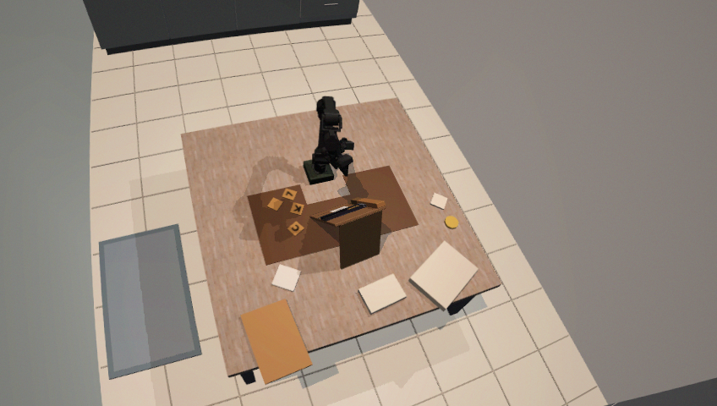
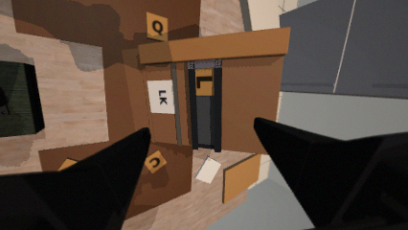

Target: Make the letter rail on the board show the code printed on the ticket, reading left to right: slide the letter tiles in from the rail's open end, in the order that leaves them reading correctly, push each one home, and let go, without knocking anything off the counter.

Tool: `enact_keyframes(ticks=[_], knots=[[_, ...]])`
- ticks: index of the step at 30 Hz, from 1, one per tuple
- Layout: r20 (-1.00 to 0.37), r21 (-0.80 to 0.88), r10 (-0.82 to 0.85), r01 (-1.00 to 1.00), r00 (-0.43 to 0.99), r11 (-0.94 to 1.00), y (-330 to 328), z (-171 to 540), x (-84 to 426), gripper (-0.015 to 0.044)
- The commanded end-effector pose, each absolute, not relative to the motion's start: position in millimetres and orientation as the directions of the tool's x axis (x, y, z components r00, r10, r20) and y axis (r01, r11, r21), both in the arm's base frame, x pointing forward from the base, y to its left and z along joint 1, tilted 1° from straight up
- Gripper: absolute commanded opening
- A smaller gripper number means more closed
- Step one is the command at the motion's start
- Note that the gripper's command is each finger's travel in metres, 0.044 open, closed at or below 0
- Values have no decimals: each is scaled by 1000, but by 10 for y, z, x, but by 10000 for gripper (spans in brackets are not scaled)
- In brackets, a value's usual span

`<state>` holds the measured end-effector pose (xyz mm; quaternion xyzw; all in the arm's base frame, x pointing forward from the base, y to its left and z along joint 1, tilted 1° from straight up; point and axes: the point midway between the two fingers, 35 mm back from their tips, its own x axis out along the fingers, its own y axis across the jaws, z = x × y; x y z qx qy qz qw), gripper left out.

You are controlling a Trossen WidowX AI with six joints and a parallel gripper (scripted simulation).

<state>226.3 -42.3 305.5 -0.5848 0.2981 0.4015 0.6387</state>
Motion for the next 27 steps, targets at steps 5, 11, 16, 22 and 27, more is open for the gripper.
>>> enact_keyframes(ticks=[5, 11, 16, 22, 27], knots=[[-846, -518, 168, -855, 506, -35, -414, 3076, 2246, 440], [-851, -504, 161, -864, 500, 15, -458, 3026, 2267, 387], [-898, -324, 102, -801, 427, 504, -906, 2481, 2386, 340], [-945, -129, 44, -491, 325, 861, -1349, 1891, 2331, 340], [-971, -30, 14, -178, 240, 984, -1614, 1475, 2192, 340]])
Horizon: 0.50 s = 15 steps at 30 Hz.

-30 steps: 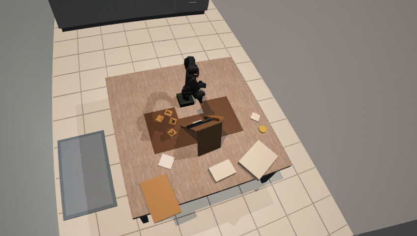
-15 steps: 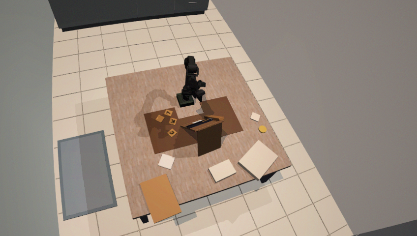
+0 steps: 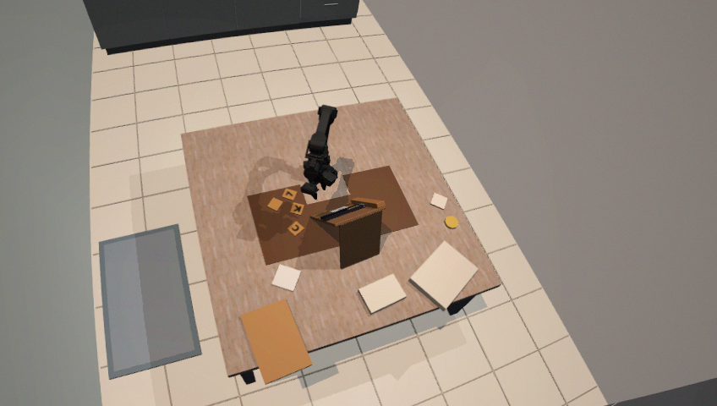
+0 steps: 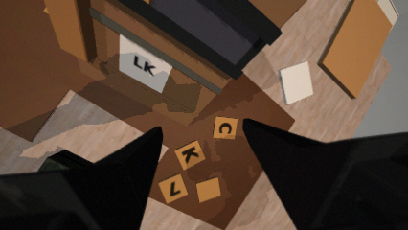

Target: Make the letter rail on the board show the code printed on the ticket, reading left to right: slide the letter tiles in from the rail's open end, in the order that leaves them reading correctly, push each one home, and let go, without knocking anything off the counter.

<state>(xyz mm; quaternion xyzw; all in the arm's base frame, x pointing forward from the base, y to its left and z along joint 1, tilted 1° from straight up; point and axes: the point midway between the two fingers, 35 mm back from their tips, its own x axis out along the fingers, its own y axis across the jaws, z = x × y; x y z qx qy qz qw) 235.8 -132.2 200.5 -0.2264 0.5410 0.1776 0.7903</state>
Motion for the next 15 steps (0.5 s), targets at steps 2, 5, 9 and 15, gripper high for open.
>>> enact_keyframes(ticks=[2, 5, 9, 15], knots=[[-979, -2, 6, -42, 205, 999, -1704, 1311, 2115, 340], [-989, 25, -1, 168, 150, 985, -1820, 1063, 1978, 340], [-997, 31, -2, 436, 75, 899, -1933, 742, 1762, 340], [-1000, 11, 5, 641, 10, 768, -1938, 475, 1582, 340]])
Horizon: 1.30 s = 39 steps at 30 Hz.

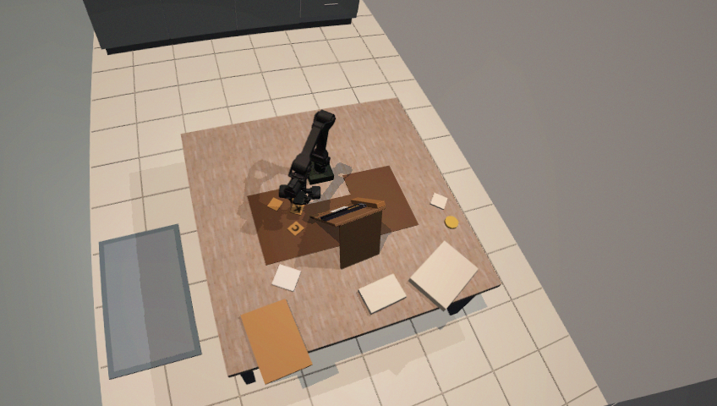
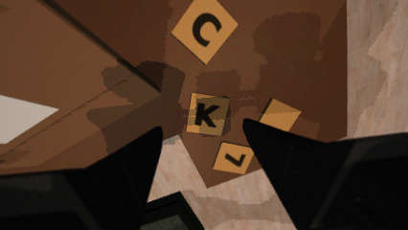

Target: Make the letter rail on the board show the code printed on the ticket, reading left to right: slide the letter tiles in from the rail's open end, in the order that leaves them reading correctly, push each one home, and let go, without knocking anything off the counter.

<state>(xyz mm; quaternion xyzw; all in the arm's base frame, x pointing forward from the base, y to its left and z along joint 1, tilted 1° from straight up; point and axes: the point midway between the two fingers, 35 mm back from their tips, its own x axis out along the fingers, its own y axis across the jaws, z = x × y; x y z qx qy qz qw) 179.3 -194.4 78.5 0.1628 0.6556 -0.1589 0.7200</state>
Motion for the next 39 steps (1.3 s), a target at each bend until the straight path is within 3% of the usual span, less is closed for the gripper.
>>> enact_keyframes(ticks=[1, 39], knots=[[-1000, 11, 5, 641, 10, 768, -1938, 475, 1582, 340], [-1000, 11, 5, 641, 10, 768, -1956, 143, 1604, 340]])
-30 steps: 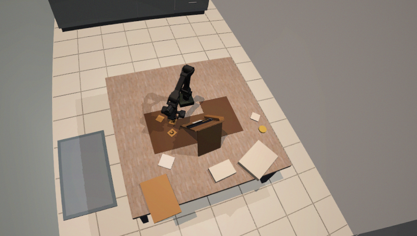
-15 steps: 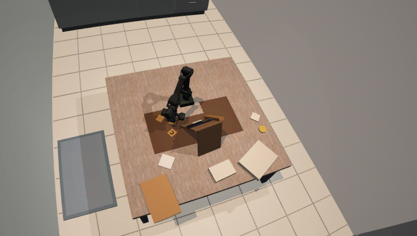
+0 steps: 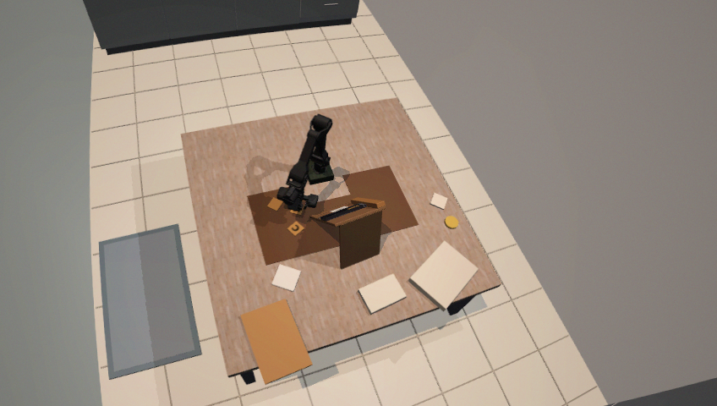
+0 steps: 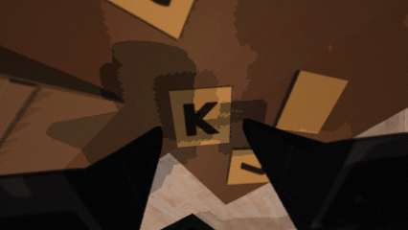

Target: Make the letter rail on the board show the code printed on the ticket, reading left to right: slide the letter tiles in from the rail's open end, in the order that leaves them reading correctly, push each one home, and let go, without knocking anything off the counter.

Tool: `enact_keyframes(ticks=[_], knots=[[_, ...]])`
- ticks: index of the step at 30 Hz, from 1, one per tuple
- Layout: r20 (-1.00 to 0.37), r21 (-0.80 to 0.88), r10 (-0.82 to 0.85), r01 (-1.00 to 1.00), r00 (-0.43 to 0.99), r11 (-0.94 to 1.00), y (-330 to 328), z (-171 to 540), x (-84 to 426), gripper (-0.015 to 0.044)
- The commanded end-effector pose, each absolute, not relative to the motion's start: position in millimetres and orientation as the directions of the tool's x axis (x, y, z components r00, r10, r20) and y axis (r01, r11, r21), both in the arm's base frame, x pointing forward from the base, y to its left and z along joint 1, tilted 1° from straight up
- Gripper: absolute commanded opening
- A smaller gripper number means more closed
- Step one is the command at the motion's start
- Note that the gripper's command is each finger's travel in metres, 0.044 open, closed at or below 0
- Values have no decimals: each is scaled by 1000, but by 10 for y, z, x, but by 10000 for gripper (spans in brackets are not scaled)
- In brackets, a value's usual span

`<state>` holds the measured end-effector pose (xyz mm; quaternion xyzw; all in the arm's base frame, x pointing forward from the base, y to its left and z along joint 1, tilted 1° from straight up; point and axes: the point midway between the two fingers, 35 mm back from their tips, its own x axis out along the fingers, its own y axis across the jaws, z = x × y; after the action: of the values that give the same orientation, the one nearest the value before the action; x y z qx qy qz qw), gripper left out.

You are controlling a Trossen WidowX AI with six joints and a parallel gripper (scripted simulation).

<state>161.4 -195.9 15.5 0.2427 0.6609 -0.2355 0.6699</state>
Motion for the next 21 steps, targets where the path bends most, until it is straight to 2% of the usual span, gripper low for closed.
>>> enact_keyframes(ticks=[1, 21], knots=[[-1000, 11, 5, 641, 10, 768, -1956, 143, 1604, 340], [-1000, 11, 6, 641, 10, 768, -1954, -52, 1606, 340]])
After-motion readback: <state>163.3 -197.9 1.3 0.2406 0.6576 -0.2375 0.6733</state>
